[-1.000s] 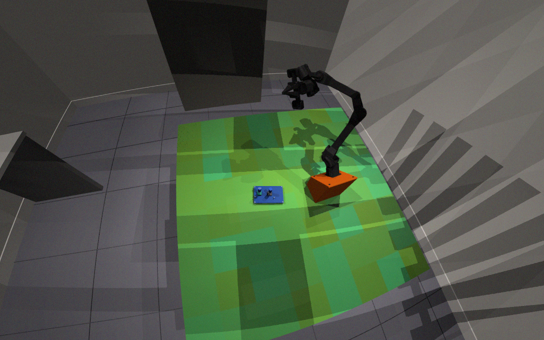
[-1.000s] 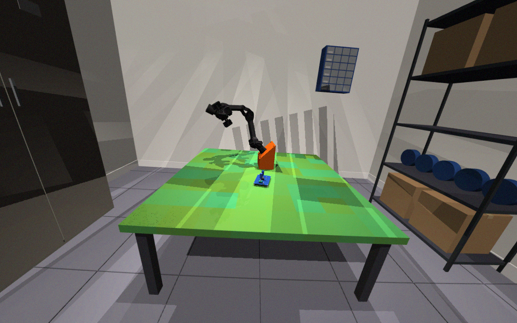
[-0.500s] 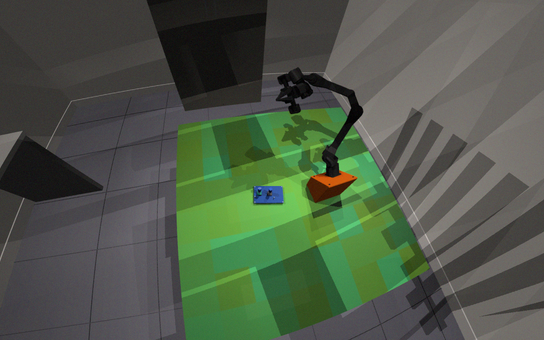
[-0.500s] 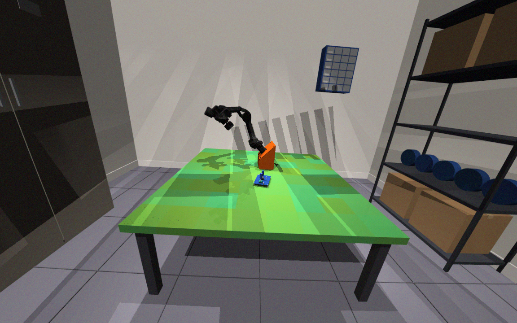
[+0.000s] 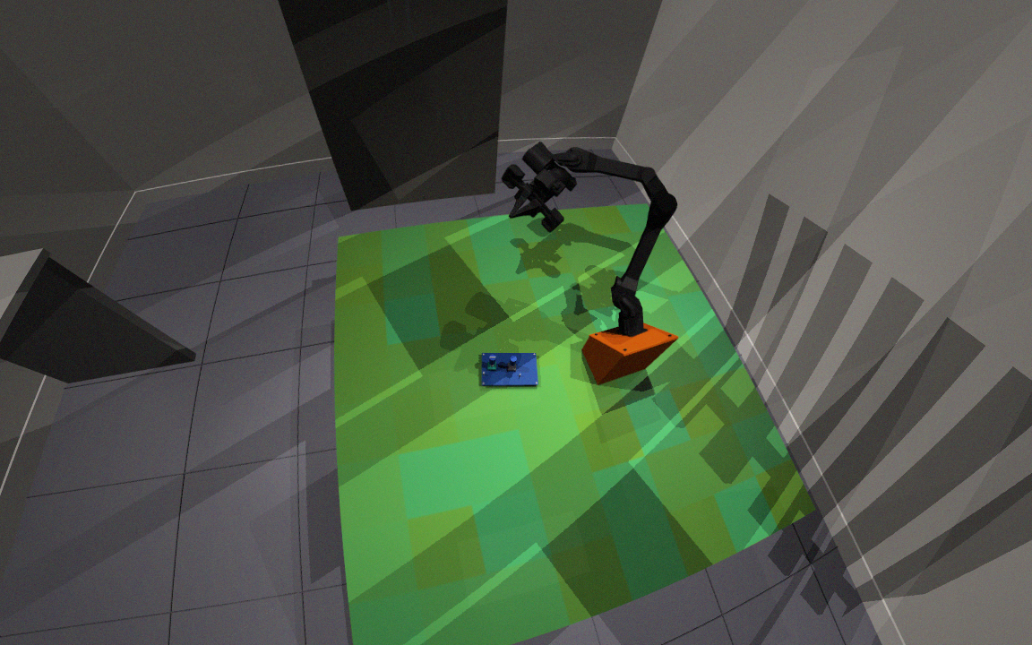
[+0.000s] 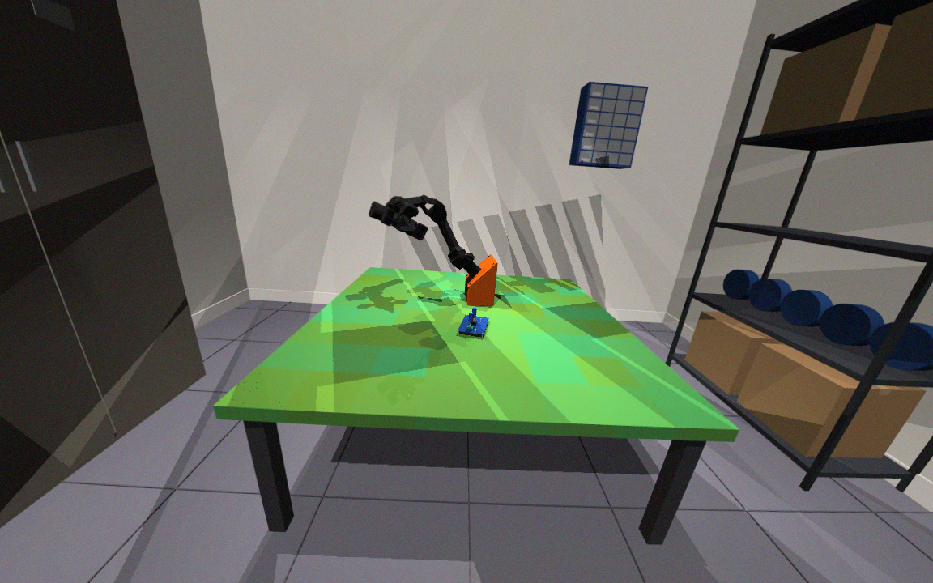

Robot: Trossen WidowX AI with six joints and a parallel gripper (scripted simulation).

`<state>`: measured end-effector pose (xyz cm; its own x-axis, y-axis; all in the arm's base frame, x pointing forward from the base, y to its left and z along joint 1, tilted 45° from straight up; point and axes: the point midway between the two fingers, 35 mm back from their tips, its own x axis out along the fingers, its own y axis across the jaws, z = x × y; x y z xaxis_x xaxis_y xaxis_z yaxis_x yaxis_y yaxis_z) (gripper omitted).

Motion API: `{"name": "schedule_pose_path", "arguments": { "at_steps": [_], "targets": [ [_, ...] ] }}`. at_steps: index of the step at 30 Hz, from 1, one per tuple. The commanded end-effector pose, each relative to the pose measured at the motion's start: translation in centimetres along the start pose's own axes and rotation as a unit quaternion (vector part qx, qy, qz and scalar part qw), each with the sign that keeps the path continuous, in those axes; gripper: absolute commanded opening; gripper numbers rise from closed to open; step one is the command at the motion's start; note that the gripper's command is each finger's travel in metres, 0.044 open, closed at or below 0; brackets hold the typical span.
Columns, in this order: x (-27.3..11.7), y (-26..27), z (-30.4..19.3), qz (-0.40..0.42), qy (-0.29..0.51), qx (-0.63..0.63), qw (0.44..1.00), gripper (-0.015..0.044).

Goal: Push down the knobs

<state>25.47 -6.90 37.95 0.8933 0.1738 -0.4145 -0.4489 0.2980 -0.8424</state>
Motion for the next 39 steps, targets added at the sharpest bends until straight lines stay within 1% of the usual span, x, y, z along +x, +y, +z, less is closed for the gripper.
{"name": "schedule_pose_path", "arguments": {
  "at_steps": [1,12,16,21,31,39],
  "targets": [
    [1.8,0.8,-1.2,0.031,0.018,0.063,0.997,0.0000],
    [6.0,3.3,-4.0,0.099,0.087,0.215,0.968,0.0000],
    [7.9,4.5,-4.2,0.124,0.107,0.259,0.952,0.0000],
    [9.3,5.6,-4.7,0.143,0.134,0.298,0.934,0.0000],
    [12.8,9.2,-6.5,0.177,0.243,0.402,0.865,0.0000],
    [15.1,12.4,-7.7,0.180,0.342,0.461,0.798,0.0000]
  ]
}}
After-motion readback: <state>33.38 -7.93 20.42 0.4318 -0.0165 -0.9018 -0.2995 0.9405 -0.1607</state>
